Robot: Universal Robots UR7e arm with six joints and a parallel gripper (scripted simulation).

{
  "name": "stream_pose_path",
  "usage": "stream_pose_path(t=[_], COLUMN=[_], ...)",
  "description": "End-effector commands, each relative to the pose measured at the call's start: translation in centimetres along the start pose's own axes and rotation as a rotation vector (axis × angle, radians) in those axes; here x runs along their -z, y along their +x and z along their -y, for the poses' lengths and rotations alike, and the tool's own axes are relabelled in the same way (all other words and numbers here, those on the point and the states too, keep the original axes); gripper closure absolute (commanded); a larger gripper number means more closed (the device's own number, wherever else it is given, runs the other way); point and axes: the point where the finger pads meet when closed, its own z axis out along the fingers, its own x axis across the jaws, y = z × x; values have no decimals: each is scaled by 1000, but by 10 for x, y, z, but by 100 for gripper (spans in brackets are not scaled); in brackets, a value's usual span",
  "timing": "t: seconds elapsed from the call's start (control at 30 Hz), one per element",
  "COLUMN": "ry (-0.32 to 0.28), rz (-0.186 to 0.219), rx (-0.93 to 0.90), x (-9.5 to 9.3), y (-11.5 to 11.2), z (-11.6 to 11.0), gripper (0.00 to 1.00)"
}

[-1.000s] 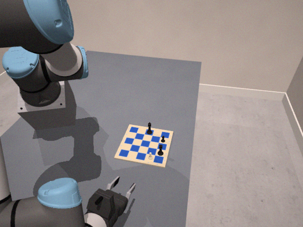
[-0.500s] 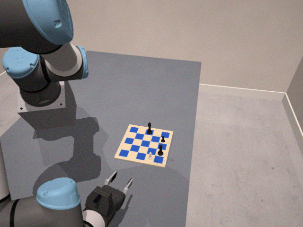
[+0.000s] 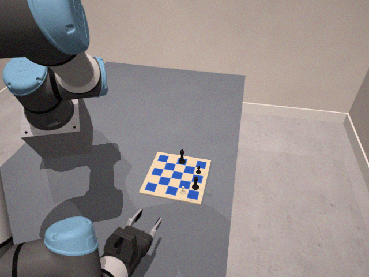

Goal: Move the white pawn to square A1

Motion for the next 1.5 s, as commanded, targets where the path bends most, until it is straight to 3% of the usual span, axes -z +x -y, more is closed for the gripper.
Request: stream_pose_path(t=[0.0, 1.0, 1.13, 1.47], ry=[2, 1, 0, -3], rz=[1, -1, -2, -2], rx=[-3, -2, -1, 2], x=[-1, 0, 6, 32], y=[-1, -2, -4, -14], z=[0, 3, 16, 73], gripper=[0, 0, 0, 0])
